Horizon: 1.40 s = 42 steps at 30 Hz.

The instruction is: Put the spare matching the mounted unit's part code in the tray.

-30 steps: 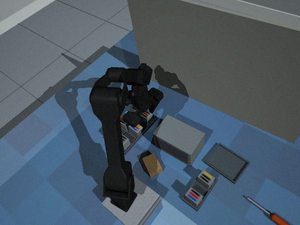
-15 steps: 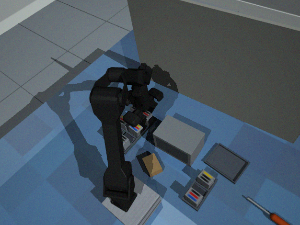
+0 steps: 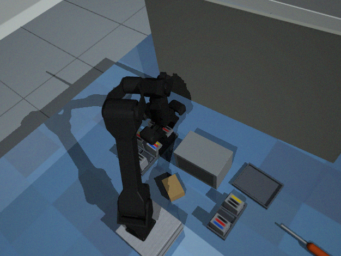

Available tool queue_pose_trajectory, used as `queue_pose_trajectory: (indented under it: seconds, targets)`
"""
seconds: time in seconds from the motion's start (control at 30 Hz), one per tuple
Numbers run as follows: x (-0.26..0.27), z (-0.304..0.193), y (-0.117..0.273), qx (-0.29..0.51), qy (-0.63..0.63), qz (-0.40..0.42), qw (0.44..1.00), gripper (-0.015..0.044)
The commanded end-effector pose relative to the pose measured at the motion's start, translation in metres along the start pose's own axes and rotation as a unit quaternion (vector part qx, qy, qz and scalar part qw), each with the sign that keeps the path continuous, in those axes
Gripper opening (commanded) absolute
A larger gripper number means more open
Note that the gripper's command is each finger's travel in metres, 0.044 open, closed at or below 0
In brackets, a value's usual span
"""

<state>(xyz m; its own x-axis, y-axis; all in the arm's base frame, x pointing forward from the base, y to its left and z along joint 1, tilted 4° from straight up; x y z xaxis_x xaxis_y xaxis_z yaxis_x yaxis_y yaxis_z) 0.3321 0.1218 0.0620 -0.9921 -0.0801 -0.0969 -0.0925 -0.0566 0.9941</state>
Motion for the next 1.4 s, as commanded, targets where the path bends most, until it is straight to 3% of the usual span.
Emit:
queue_pose_trajectory:
  seconds: [0.0, 0.27, 0.47, 0.93, 1.37]
  targets:
    - [-0.001, 0.000, 0.006, 0.000, 0.000, 0.000, 1.000, 0.0000]
    - [0.000, 0.000, 0.073, 0.003, -0.001, 0.001, 1.000, 0.0000]
    - [-0.002, 0.001, 0.080, 0.000, -0.002, -0.004, 1.000, 0.0000]
    - [-0.002, 0.002, 0.149, 0.003, -0.001, 0.001, 1.000, 0.0000]
    - [-0.016, -0.046, 0.152, 0.007, -0.001, 0.002, 1.000, 0.0000]
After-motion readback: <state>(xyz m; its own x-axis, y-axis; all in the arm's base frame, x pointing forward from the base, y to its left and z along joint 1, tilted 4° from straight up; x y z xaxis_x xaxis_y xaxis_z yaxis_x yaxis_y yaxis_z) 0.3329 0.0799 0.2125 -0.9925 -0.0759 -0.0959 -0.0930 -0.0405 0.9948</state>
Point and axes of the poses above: the point midway between the two fingers, 35 mm back from their tips, its own y axis back along the fingers, its own x axis across the jaws, z = x × y, the point moved 5 cm from there along y, back along the fingers, and after that the axes turned 14 degrees about y, right-handed, at the moved point
